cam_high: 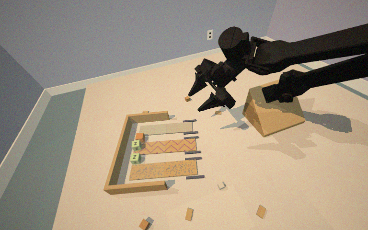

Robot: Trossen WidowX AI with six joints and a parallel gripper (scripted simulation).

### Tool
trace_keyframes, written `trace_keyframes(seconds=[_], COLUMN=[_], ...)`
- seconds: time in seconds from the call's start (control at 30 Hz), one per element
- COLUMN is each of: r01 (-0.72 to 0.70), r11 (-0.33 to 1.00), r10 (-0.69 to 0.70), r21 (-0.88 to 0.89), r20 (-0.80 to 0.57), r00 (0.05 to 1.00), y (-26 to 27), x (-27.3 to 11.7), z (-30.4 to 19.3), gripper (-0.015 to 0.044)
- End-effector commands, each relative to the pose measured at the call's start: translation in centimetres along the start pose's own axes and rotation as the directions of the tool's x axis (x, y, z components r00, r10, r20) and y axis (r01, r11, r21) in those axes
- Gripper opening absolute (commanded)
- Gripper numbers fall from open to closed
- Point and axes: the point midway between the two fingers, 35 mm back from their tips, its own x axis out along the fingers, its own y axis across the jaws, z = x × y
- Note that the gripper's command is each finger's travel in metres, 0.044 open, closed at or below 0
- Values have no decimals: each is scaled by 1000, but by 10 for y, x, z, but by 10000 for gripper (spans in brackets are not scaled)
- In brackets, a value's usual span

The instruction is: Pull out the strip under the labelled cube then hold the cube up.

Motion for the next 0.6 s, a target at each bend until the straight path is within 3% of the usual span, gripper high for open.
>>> trace_keyframes(seconds=[0.0,0.2,0.4,0.57], r01=[1,52,131,207], r11=[1000,990,974,960], r10=[1,-8,-6,-3], r21=[25,131,182,186], r20=[-57,-320,-562,-738], r00=[998,947,827,675], y=[-1,0,9,21], x=[10,54,90,112], z=[2,-2,-17,-35], gripper=[321,164,6,0])
